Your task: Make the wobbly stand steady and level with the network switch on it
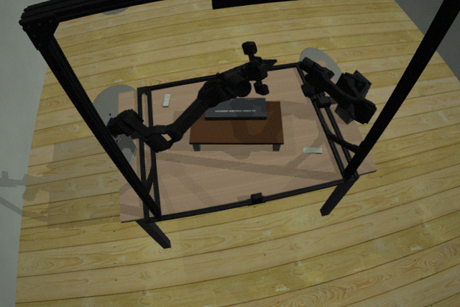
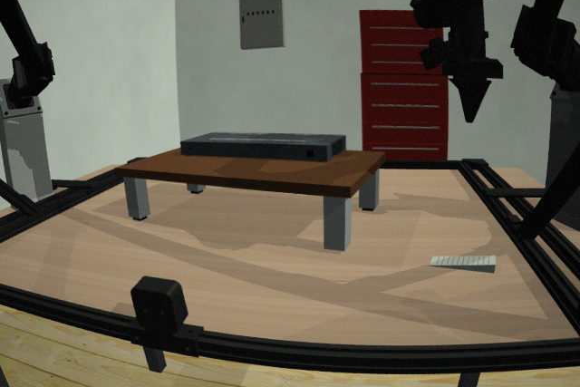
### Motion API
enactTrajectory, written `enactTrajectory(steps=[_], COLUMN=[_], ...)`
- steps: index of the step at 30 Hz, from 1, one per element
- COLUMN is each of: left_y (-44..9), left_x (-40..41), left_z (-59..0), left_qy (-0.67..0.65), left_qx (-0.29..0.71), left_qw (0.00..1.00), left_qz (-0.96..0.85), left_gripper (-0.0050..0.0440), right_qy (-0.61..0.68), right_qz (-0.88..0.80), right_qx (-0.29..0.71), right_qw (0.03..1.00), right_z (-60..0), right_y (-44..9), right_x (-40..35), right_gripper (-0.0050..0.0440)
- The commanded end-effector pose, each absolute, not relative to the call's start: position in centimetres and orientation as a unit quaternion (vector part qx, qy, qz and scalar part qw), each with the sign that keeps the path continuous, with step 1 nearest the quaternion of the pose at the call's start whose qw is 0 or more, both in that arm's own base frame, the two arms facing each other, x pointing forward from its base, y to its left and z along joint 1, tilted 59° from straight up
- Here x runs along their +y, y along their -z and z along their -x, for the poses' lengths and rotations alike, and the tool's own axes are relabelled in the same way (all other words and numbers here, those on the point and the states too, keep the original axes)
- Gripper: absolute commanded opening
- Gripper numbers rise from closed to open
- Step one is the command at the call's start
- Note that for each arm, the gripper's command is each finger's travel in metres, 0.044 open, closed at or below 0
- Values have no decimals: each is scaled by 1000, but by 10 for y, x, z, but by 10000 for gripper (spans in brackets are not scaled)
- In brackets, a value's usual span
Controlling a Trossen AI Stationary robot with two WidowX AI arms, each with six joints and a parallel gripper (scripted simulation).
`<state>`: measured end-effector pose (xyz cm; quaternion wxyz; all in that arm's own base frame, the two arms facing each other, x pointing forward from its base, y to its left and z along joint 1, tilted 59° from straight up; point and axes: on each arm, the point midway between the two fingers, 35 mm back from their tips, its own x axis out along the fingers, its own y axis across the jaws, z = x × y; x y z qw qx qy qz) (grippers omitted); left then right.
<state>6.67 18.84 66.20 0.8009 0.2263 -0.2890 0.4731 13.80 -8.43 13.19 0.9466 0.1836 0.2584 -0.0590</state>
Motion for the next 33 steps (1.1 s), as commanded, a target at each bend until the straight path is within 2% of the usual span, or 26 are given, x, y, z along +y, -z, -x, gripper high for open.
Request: enactTrajectory(steps=[1, 4, 14, 21, 31, 33], left_y=[-681, -681, -778, -769, -804, -804], left_x=[194, 179, 89, 77, 19, 19], left_z=[-64, -63, -28, -28, -2, -2], left_qy=[-478, -474, -464, -459, -437, -437], left_qx=[-302, -309, -462, -463, -563, -563], left_qw=[787, 784, 622, 625, 490, 490], left_qz=[-248, -255, -430, -429, -502, -502], left_gripper=[0, 0, 0, 0, 0, 0], right_qy=[59, 59, 59, 59, 59, 59], right_qz=[-184, -184, -184, -184, -184, -184], right_qx=[258, 258, 258, 258, 258, 258], right_qw=[947, 947, 947, 947, 947, 947], right_z=[-138, -138, -138, -138, -138, -138], right_y=[-132, -132, -132, -132, -132, -132], right_x=[-84, -84, -84, -84, -84, -84], right_gripper=[0, 0, 0, 0, 0, 0])
